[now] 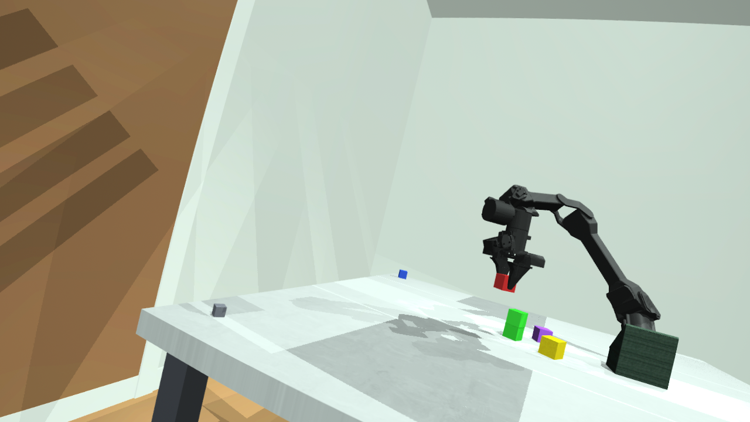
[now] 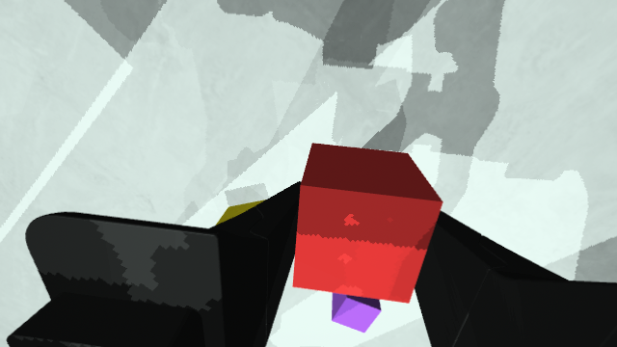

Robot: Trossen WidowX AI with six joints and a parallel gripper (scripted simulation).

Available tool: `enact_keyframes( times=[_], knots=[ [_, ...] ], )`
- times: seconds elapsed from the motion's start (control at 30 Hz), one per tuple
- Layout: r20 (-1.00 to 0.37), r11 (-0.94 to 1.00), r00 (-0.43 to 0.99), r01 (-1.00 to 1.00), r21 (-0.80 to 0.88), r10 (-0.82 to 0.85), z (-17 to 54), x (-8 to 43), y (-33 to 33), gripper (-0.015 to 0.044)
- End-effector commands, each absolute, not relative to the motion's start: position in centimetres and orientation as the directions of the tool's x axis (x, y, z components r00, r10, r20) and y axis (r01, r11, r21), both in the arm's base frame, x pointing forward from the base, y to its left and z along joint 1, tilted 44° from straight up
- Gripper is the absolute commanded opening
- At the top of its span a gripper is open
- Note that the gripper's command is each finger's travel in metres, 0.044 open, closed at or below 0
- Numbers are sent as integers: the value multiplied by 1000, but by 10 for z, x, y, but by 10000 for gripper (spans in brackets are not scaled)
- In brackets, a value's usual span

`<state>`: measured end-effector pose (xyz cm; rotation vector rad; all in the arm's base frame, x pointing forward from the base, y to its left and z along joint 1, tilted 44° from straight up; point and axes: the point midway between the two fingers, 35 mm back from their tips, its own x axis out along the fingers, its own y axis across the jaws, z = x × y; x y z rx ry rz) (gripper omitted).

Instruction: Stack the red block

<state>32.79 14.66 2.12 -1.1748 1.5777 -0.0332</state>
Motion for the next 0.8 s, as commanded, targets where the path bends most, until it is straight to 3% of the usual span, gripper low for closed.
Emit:
enact_keyframes(
  times=[0.0, 0.77],
  knots=[
    [-724, 500, 112, -650, -571, -681, 30, 321, 136, 0],
    [-720, 498, 110, -652, -572, -685, 49, 285, 79, 0]
  ],
)
